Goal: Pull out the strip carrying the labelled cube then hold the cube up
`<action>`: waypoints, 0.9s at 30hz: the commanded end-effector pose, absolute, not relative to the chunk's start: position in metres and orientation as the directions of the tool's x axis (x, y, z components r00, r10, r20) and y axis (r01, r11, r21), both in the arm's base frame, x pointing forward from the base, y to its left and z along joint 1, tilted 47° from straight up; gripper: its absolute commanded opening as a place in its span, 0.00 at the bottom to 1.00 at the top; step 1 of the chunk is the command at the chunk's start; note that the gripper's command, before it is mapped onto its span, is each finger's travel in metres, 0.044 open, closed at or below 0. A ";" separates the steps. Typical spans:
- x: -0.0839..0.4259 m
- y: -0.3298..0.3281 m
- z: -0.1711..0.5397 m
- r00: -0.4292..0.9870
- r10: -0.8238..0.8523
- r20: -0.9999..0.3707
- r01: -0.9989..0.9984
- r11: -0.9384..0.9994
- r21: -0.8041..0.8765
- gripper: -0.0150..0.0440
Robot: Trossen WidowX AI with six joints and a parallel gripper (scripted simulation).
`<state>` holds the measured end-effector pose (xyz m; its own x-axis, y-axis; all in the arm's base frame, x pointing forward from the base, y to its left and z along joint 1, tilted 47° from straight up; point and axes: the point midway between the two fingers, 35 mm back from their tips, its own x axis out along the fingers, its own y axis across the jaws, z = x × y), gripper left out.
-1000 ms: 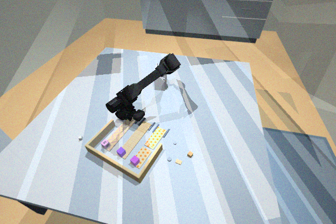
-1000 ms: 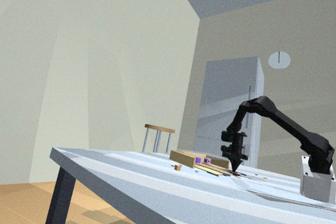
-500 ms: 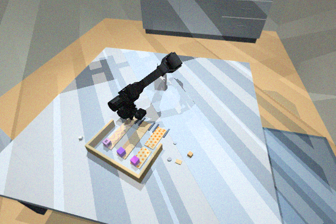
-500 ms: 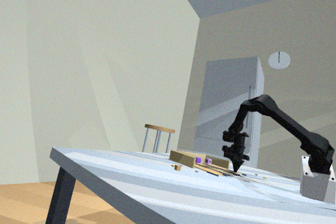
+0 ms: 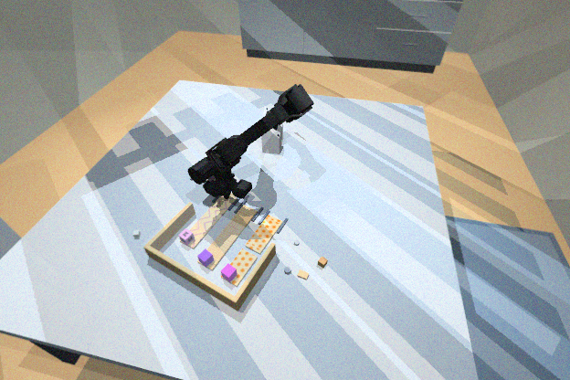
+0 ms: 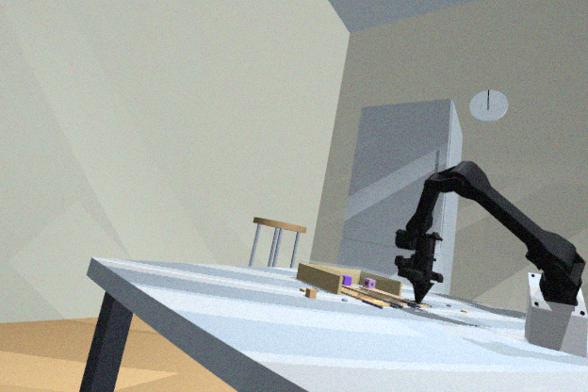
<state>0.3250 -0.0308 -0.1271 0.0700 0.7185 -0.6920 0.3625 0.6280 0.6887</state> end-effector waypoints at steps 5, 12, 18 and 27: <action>0.309 -0.023 -0.127 0.055 0.724 -0.688 0.368 0.626 0.688 0.25; 0.299 -0.020 -0.125 0.055 0.724 -0.688 0.369 0.626 0.687 0.25; 0.290 -0.017 -0.123 0.054 0.724 -0.688 0.369 0.626 0.687 0.25; 0.278 -0.013 -0.120 0.054 0.724 -0.688 0.369 0.625 0.687 0.25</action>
<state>0.2885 -0.0185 -0.1181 0.0756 0.7189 -0.6910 0.3621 0.6258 0.6908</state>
